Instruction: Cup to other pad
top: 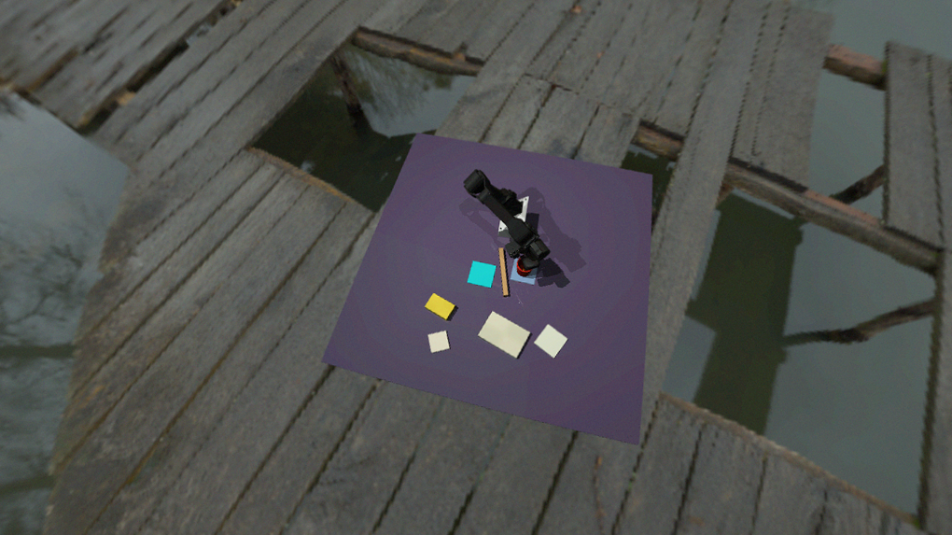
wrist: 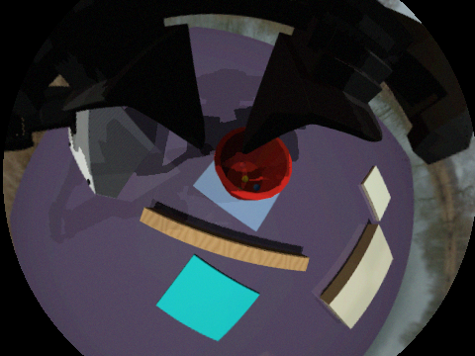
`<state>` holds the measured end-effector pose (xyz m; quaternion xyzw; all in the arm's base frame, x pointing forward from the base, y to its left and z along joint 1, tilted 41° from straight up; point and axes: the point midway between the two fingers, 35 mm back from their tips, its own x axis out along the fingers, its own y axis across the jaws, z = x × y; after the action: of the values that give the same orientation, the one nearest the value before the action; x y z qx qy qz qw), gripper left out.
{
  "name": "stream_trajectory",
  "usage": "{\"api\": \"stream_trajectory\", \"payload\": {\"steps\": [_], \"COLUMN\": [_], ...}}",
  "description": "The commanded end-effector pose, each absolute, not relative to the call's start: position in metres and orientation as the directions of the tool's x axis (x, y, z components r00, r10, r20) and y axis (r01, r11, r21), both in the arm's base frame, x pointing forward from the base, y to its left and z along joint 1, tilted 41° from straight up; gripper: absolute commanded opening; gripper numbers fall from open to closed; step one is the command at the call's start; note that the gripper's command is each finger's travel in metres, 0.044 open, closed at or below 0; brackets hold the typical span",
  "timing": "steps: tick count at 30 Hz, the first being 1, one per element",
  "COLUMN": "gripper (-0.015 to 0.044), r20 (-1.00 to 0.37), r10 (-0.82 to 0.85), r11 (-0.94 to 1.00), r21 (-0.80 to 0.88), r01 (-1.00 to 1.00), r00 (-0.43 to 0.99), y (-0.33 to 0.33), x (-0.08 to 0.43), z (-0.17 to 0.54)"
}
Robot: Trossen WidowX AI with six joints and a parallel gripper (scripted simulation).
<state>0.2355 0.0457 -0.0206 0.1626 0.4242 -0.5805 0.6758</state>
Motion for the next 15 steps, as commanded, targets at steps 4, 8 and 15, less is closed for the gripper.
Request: {"api": "stream_trajectory", "payload": {"steps": [4,8,15], "gripper": [0.0148,0.0148,0.0148], "r20": [-0.757,-0.757,-0.757], "r10": [-0.652,-0.652,-0.652], "r11": [0.275,0.275,0.275], "r21": [-0.282,-0.281,-0.281], "r01": [0.919,0.919,0.919], "r00": [-0.037,-0.037,-0.036], "y": [0.037,0.033,0.026], "x": [0.234,0.234,0.233], "z": [-0.03,-0.035,-0.044]}}
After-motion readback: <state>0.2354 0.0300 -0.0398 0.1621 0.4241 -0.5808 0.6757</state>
